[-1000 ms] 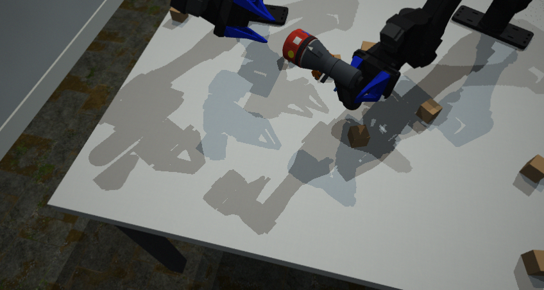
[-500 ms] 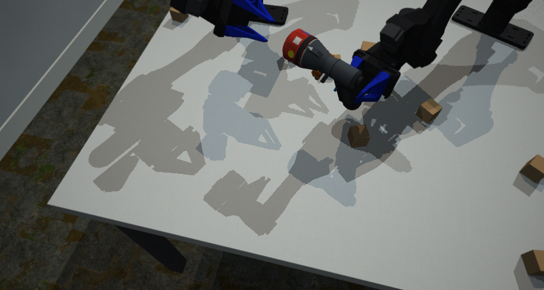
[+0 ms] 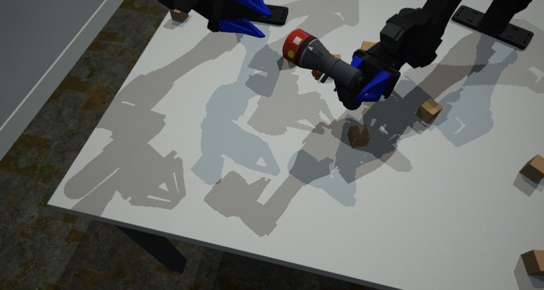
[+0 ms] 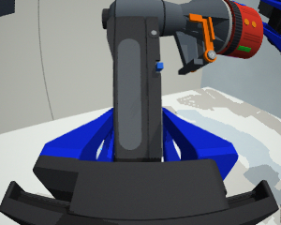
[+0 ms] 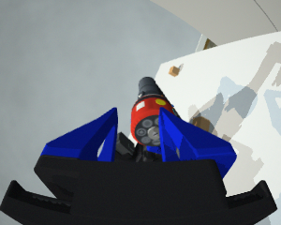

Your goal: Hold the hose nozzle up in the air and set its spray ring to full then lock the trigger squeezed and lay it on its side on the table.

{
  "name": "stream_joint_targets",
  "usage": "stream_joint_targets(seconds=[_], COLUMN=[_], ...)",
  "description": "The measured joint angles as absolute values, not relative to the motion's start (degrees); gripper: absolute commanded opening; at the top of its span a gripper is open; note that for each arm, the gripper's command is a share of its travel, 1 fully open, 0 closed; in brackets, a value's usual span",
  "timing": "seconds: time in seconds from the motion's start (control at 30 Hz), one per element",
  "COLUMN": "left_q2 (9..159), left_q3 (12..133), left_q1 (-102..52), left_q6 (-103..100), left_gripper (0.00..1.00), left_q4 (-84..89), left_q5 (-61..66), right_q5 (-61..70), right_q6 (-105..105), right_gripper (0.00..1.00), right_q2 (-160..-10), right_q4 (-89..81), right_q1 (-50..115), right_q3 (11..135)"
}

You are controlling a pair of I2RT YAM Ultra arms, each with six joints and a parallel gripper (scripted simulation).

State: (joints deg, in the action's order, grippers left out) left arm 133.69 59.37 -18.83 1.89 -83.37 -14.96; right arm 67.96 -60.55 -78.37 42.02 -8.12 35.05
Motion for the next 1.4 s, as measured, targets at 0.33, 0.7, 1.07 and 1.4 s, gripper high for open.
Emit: stream_joint_targets(seconds=[0.33, 0.7, 1.07, 1.4], left_q2=[133.7, 133.7, 133.7, 133.7], left_q3=[59.4, 59.4, 59.4, 59.4], left_q1=[-18.8, -18.8, -18.8, -18.8], left_q6=[1.9, 1.9, 1.9, 1.9], left_gripper=[0.36, 0.36, 0.36, 0.36], left_q4=[-83.4, -83.4, -83.4, -83.4], left_q5=[-15.0, -15.0, -15.0, -15.0], right_q5=[63.0, 57.9, 44.2, 31.1], right_q6=[-62.5, -62.4, -61.3, -62.0], right_gripper=[0.37, 0.37, 0.37, 0.37], right_q2=[-74.9, -72.3, -76.4, -84.0], right_q4=[21.8, -3.3, -22.6, -37.2], right_q1=[-4.6, -1.5, 6.6, 15.4], right_q3=[44.4, 52.8, 67.5, 85.1])
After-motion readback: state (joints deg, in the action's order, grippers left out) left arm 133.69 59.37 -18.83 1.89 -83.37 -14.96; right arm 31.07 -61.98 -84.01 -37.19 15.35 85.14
